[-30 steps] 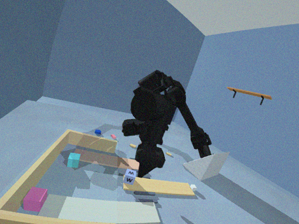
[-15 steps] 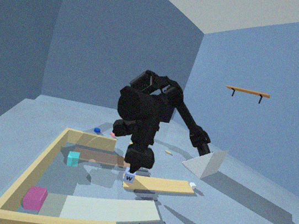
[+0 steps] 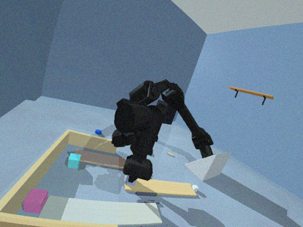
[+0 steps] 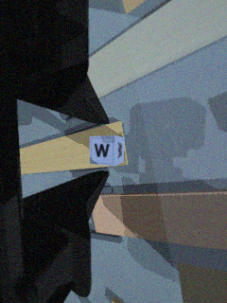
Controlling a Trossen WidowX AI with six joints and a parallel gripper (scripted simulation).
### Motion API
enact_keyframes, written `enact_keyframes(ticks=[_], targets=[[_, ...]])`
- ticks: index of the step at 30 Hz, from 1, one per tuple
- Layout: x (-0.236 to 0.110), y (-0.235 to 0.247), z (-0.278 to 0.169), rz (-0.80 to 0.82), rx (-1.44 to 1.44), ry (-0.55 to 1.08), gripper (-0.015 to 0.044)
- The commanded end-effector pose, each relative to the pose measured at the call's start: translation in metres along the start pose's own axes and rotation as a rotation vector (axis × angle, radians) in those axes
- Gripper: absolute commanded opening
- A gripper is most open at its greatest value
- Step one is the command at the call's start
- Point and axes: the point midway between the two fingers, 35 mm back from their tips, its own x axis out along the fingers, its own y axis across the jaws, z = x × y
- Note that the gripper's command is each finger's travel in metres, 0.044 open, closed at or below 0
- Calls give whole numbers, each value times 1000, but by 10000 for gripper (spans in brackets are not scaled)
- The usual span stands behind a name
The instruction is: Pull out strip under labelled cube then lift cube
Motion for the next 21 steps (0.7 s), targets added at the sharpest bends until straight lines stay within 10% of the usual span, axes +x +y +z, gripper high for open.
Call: enact_keyframes(ticks=[1,12,21], targets=[[8,-1,-1,-5,-4,0,250],[20,-3,-1,-7,-4,0,250],[17,-2,-1,-3,0,1,112]])
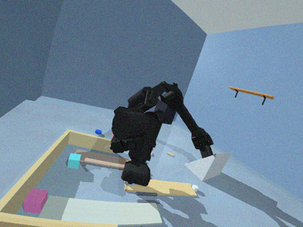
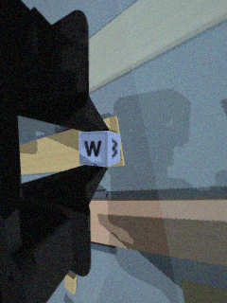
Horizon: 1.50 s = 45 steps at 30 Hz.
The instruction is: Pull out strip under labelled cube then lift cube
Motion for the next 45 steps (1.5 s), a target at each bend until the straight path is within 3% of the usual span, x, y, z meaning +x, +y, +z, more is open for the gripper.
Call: enact_keyframes(ticks=[1,6,19,39,45], targets=[[0,0,0,0,1,0,105],[-3,-1,-2,0,1,0,0],[-42,-29,-52,-3,-6,2,0],[-43,-54,-96,-4,-8,4,0],[-71,-54,-96,-2,-9,5,0]])
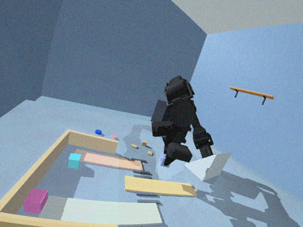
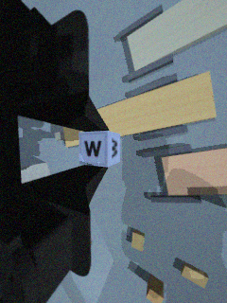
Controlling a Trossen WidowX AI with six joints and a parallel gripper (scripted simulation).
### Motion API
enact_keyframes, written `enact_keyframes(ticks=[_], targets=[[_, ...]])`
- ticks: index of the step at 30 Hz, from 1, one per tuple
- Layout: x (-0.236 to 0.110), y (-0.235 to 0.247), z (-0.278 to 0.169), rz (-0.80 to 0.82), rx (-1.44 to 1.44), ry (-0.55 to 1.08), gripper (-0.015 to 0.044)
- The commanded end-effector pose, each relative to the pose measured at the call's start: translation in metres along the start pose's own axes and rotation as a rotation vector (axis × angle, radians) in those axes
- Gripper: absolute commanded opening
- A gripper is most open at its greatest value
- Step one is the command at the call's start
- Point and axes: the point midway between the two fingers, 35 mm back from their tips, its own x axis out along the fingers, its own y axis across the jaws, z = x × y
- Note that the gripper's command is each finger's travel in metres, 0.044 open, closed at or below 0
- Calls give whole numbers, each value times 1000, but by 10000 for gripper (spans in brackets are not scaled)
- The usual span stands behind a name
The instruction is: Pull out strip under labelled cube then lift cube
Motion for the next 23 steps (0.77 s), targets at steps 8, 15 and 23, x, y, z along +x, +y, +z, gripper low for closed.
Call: enact_keyframes(ticks=[8,15,23], targets=[[-22,0,0,8,6,-2,0],[-22,0,0,8,6,-2,0],[-22,0,0,8,6,-2,0]])
